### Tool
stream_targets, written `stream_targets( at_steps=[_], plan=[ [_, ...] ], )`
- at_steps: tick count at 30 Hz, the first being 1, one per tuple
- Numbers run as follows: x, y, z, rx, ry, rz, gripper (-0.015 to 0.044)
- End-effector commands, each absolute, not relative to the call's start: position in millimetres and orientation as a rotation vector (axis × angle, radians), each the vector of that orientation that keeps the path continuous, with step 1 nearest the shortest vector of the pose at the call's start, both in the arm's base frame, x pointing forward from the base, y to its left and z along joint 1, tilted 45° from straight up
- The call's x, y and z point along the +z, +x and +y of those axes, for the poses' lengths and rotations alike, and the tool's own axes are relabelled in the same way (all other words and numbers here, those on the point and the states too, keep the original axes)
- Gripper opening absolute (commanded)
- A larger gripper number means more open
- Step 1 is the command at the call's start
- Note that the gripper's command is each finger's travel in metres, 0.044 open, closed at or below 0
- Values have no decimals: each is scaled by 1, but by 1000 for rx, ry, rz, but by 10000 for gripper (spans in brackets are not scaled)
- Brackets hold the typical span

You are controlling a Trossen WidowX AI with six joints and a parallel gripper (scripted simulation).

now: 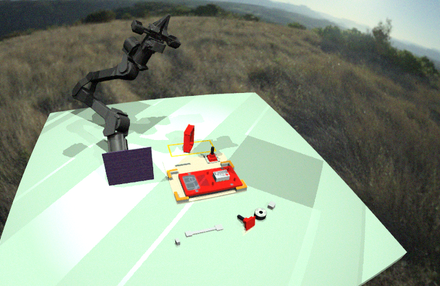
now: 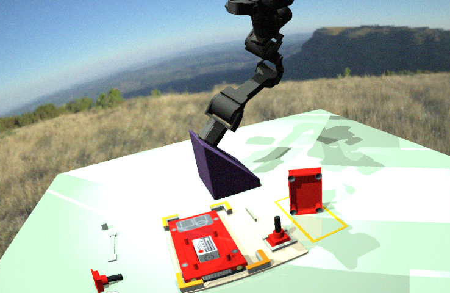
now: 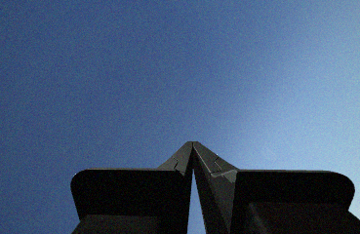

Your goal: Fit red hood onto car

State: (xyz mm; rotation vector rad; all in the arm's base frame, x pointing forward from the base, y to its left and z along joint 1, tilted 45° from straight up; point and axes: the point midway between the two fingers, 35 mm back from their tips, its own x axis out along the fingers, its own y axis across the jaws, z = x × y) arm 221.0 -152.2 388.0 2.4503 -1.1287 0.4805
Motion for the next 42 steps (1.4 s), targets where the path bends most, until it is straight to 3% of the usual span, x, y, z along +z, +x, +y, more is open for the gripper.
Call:
stream_targets(
  at_steps=[1,13,22,31,42],
  plan=[
    [387,223,-152,470,2452,-1121,0],
    [305,319,-111,-164,2484,-477,0],
    [228,350,-51,-549,2377,122,0],
    [161,332,20,-848,2198,775,0],
    [131,264,102,-1157,1940,1606,0]
  ],
)
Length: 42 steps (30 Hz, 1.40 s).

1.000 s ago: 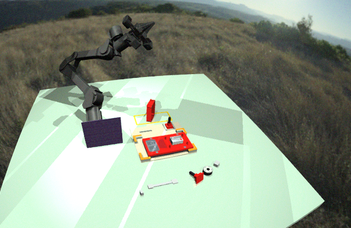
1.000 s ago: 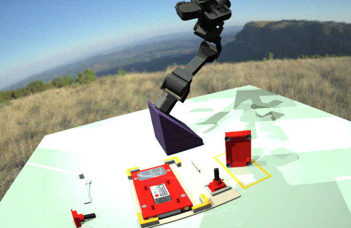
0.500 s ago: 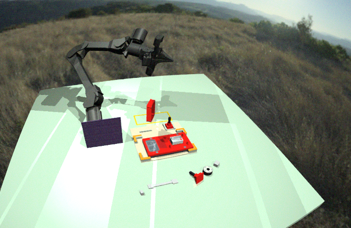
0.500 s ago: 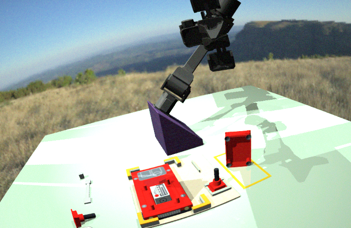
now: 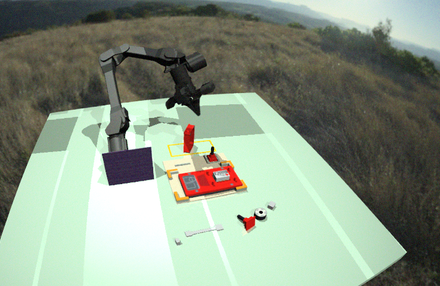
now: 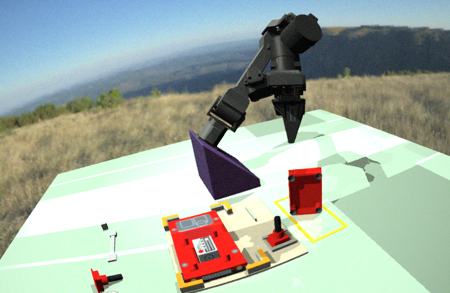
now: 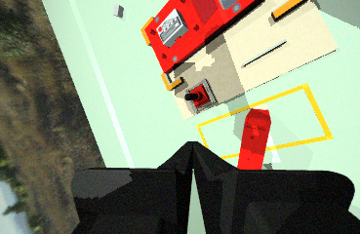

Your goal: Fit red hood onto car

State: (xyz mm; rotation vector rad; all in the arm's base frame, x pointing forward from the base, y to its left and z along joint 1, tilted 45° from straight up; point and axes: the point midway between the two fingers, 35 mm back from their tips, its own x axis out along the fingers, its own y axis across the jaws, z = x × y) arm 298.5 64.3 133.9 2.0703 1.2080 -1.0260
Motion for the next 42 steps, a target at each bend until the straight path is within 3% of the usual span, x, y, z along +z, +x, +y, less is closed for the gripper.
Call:
stream_targets(
  at_steps=[1,4,42],
  plan=[
    [133,256,110,-1188,1914,1689,0],
    [136,246,120,-1234,1877,1806,0],
    [104,244,151,-1232,1878,1807,0]
  ],
)
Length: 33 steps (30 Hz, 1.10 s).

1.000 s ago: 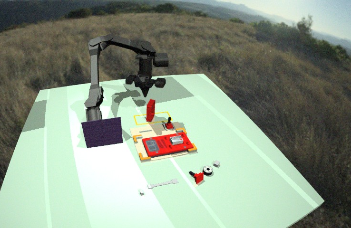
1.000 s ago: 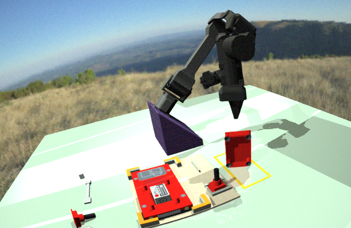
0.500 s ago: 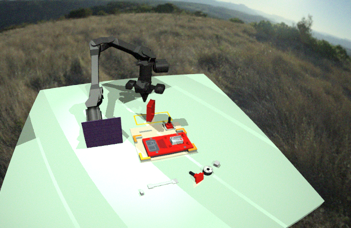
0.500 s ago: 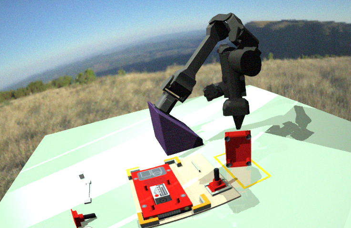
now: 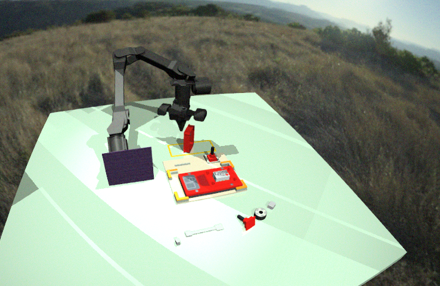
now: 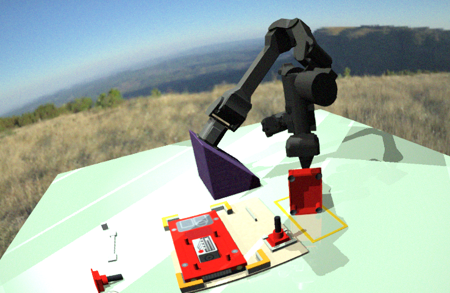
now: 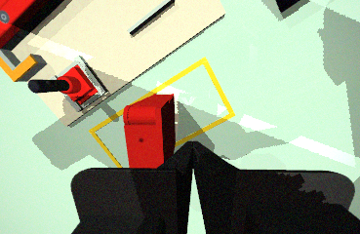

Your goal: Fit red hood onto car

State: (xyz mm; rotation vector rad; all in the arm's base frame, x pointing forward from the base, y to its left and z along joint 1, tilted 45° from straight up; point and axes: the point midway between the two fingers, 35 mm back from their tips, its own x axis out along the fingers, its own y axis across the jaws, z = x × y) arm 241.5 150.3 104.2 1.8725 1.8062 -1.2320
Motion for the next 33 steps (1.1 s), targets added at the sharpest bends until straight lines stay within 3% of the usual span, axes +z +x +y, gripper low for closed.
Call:
stream_targets(
  at_steps=[1,33],
  plan=[
    [104,245,151,-1232,1878,1807,0],
    [98,264,148,-1231,1878,1806,0]
  ],
)
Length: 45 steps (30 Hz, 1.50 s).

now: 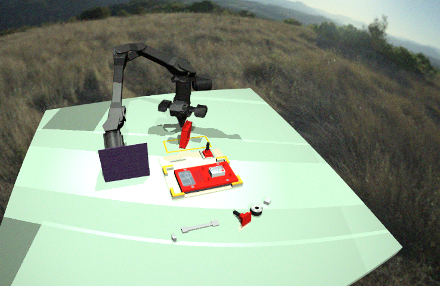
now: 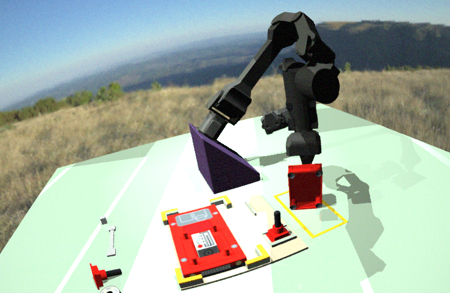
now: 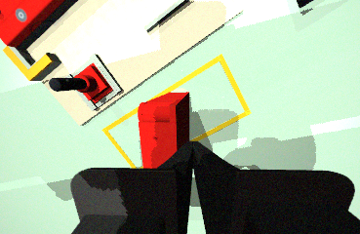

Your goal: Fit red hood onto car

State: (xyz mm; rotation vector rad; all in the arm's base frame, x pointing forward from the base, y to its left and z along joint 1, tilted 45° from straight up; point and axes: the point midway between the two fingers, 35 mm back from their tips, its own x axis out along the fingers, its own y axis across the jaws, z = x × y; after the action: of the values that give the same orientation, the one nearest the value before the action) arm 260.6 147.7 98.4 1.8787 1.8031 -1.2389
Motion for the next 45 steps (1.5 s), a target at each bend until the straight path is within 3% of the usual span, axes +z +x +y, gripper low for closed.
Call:
stream_targets(
  at_steps=[1,45],
  plan=[
    [98,264,147,-1231,1878,1806,0],
    [96,290,135,-1231,1877,1802,0]
  ],
)
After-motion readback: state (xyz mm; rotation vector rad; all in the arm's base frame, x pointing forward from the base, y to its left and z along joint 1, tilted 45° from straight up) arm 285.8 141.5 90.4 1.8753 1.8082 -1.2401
